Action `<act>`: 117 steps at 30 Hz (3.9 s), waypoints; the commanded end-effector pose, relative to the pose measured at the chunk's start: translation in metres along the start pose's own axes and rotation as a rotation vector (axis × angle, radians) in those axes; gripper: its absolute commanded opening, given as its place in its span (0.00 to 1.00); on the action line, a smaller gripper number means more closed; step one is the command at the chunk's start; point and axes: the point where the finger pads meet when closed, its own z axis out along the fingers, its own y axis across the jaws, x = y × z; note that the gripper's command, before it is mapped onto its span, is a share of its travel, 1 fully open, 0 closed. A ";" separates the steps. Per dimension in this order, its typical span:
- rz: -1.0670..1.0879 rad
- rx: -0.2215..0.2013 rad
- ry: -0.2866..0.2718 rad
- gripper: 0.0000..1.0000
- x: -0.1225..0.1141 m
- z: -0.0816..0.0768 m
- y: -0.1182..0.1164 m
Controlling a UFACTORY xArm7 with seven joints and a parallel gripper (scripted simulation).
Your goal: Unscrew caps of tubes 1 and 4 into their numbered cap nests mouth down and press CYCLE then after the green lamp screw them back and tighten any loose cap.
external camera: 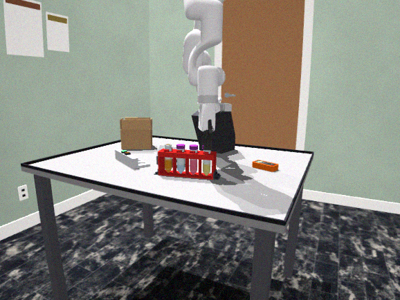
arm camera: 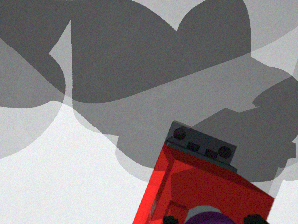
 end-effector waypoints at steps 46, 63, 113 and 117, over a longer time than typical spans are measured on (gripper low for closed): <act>0.785 -0.002 0.001 0.46 0.000 0.001 0.001; 0.265 -0.002 0.000 0.46 0.000 0.000 0.001; 0.666 -0.002 0.001 0.00 0.000 0.001 0.001; 0.785 -0.002 0.001 0.00 0.000 0.001 0.001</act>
